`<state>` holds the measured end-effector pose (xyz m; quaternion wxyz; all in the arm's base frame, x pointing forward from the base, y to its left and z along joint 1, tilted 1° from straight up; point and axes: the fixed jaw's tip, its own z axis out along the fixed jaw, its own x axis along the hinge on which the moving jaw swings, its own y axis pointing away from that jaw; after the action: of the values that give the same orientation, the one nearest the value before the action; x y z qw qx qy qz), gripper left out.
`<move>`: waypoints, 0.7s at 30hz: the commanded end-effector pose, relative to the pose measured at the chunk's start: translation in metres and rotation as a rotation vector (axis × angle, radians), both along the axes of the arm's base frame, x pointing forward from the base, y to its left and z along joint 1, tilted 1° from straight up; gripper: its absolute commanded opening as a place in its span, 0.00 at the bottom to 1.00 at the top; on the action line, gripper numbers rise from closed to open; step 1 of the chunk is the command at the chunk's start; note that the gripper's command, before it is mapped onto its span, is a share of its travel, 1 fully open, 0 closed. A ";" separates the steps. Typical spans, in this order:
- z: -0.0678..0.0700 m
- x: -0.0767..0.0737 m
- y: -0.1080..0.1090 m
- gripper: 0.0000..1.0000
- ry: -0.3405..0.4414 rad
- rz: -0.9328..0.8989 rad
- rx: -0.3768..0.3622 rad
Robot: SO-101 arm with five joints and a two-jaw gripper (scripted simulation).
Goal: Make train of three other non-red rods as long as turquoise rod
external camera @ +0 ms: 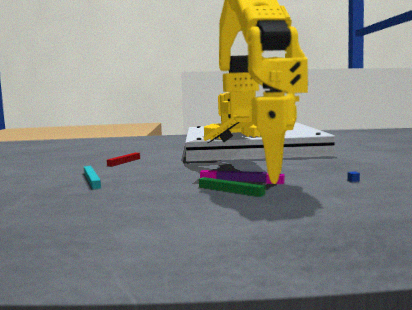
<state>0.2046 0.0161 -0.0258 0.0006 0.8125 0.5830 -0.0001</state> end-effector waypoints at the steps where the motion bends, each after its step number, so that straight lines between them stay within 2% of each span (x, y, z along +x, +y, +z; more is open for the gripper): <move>1: -0.003 -0.005 0.001 0.00 0.018 -0.007 -0.001; 13: -0.002 -0.005 0.001 0.00 0.018 -0.007 -0.001; 21: 0.009 -0.005 0.001 0.00 0.018 -0.007 -0.001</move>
<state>0.2016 0.0158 -0.0232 -0.0038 0.8129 0.5823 -0.0076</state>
